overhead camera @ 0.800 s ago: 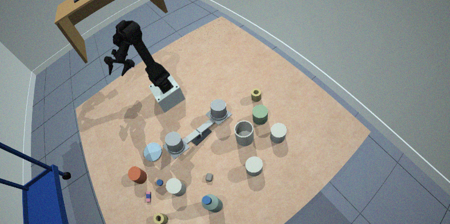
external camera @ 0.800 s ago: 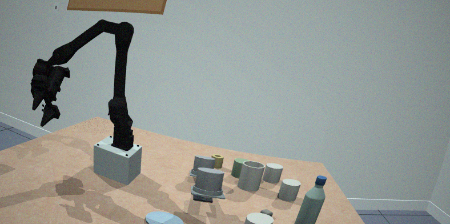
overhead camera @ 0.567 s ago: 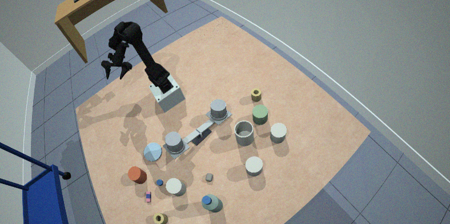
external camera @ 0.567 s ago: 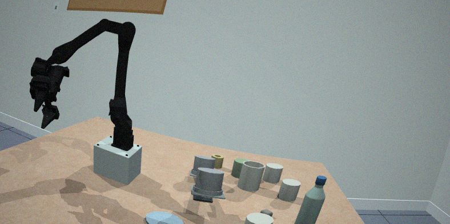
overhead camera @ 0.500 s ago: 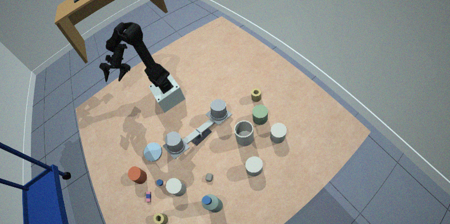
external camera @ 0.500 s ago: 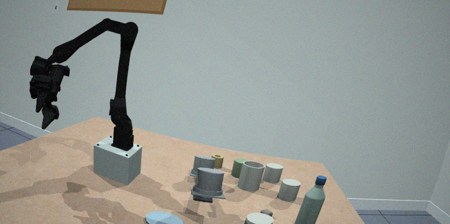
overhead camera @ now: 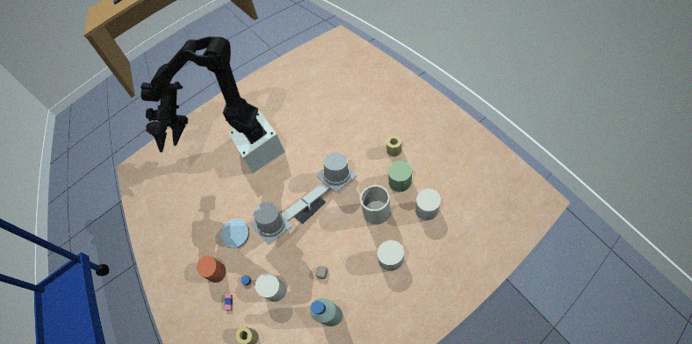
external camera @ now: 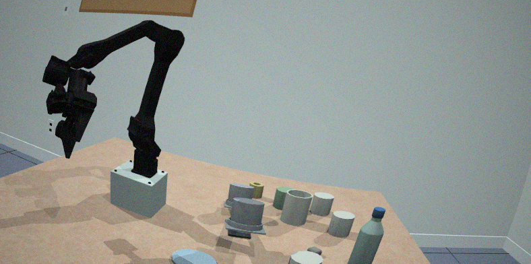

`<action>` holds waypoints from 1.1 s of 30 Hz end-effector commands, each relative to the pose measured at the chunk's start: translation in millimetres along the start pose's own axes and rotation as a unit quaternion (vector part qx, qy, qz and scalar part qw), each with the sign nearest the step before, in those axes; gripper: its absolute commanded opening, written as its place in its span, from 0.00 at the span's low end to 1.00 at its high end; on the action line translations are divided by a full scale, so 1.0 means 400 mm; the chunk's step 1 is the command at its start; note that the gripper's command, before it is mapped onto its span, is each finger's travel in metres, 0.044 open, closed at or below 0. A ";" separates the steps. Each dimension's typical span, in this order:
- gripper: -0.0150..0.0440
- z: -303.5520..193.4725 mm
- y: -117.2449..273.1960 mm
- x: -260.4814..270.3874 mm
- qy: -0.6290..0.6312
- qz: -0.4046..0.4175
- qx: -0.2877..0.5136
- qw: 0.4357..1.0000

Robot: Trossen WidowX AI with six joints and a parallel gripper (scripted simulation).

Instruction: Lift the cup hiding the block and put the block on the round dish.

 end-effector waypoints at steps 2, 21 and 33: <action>1.00 -0.038 -0.024 0.063 0.067 0.000 0.026 0.997; 1.00 -0.267 -0.079 0.277 0.361 0.045 0.129 0.922; 1.00 -0.431 -0.055 0.332 0.528 0.100 0.173 0.826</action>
Point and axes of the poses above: the point midway between the two fingers, 35 mm back from their tips, its own y axis back along the fingers, its own x axis across the jaws, z = x × y, the point moved 10 cm from there along y, back along the fingers
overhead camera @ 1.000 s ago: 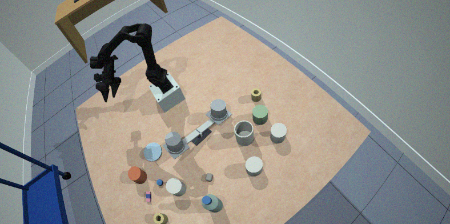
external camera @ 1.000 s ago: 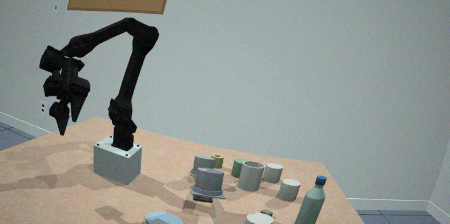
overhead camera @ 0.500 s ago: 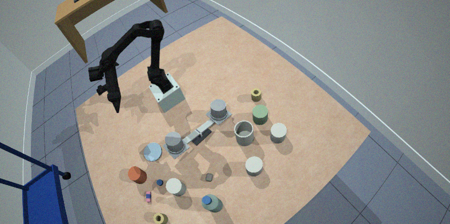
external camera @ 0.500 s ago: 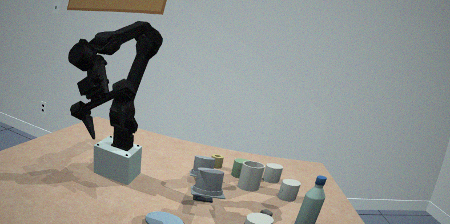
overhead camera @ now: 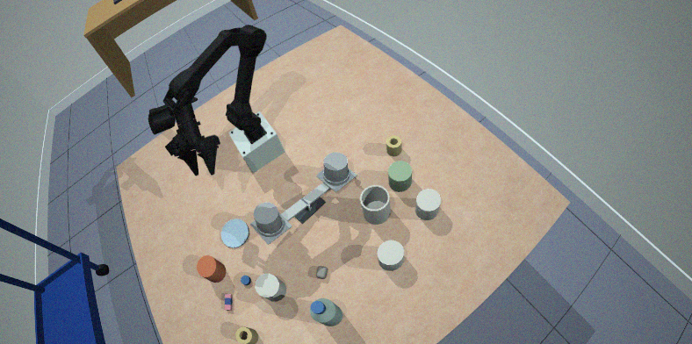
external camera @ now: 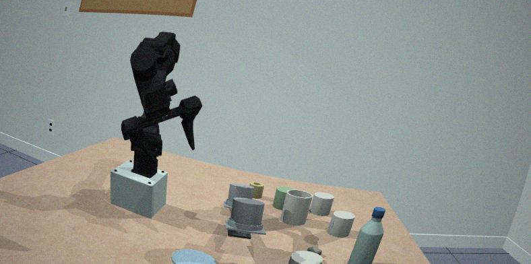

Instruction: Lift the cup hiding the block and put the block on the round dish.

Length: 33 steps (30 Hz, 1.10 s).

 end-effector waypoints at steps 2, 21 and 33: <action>1.00 -0.023 -0.004 0.052 0.068 0.016 0.010 0.997; 1.00 -0.162 0.013 0.220 0.356 0.121 0.025 0.926; 1.00 -0.249 0.043 0.257 0.493 0.191 0.012 0.849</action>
Point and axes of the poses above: the point midway between the two fingers, 35 mm back from their tips, its own y axis back along the fingers, its own x axis across the jaws, z = x × y, the point moved 10 cm from there along y, back along the fingers
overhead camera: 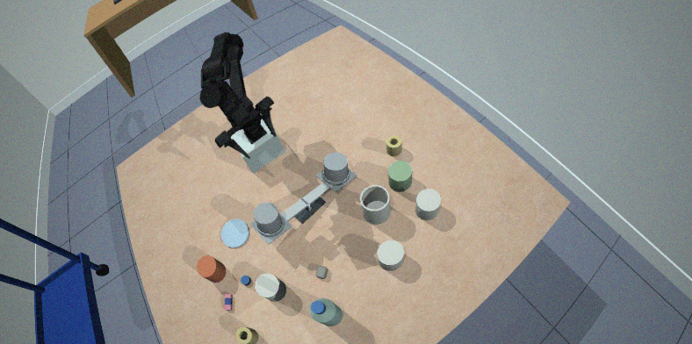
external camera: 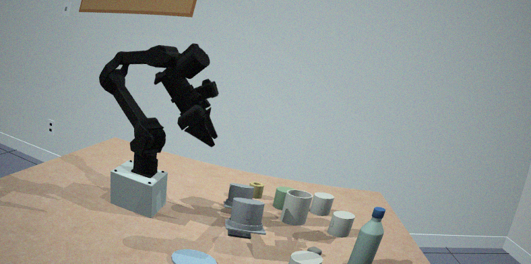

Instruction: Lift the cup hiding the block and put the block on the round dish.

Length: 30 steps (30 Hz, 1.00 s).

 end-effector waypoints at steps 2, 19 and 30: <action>1.00 -0.006 0.002 0.010 0.020 0.003 -0.003 1.000; 1.00 0.099 -0.080 0.021 -0.198 0.039 0.117 0.972; 1.00 0.164 -0.168 0.064 -0.344 0.007 0.203 0.916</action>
Point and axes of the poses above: the point midway between the two fingers, 35 mm back from their tips, its own y axis back along the fingers, its own x axis across the jaws, z = x × y, the point moved 10 cm from there along y, back along the fingers
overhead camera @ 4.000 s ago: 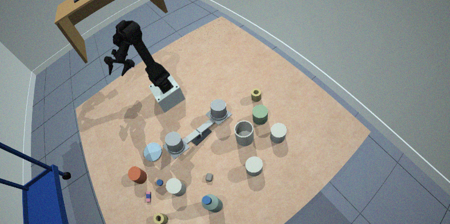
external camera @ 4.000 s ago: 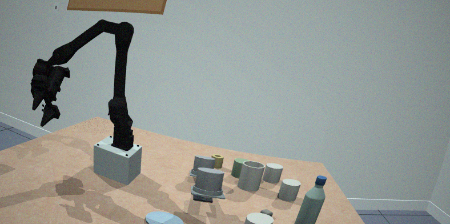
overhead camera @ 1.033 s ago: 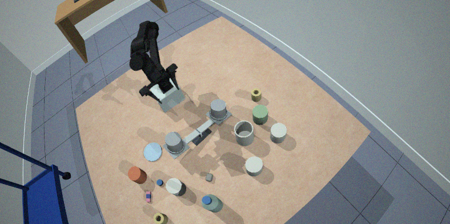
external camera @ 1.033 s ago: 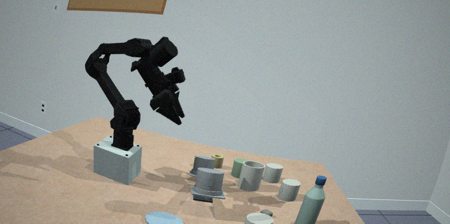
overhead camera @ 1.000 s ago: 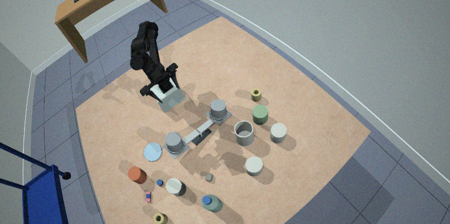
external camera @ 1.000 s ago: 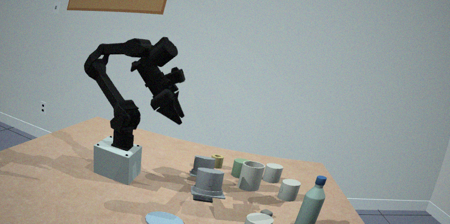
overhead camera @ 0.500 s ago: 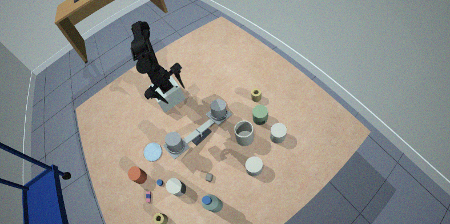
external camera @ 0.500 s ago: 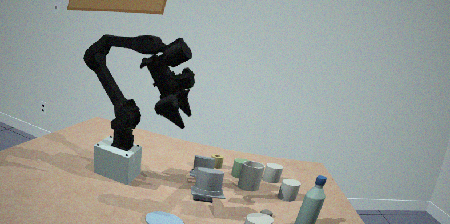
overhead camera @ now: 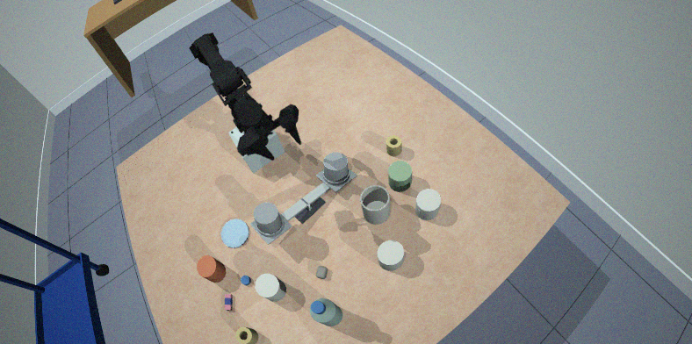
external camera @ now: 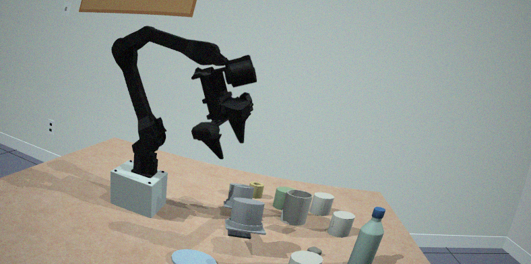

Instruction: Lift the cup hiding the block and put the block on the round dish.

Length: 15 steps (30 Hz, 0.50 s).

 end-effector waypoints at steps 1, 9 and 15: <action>1.00 0.014 -0.026 0.025 -0.047 -0.016 0.020 0.999; 1.00 0.032 -0.092 0.096 -0.168 -0.063 0.054 0.982; 1.00 0.031 -0.152 0.155 -0.255 -0.107 0.065 0.959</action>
Point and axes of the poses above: the point midway between the two fingers, 35 mm back from their tips, its own y axis back along the fingers, its own x axis across the jaws, z = x × y, the point moved 10 cm from there along y, back along the fingers
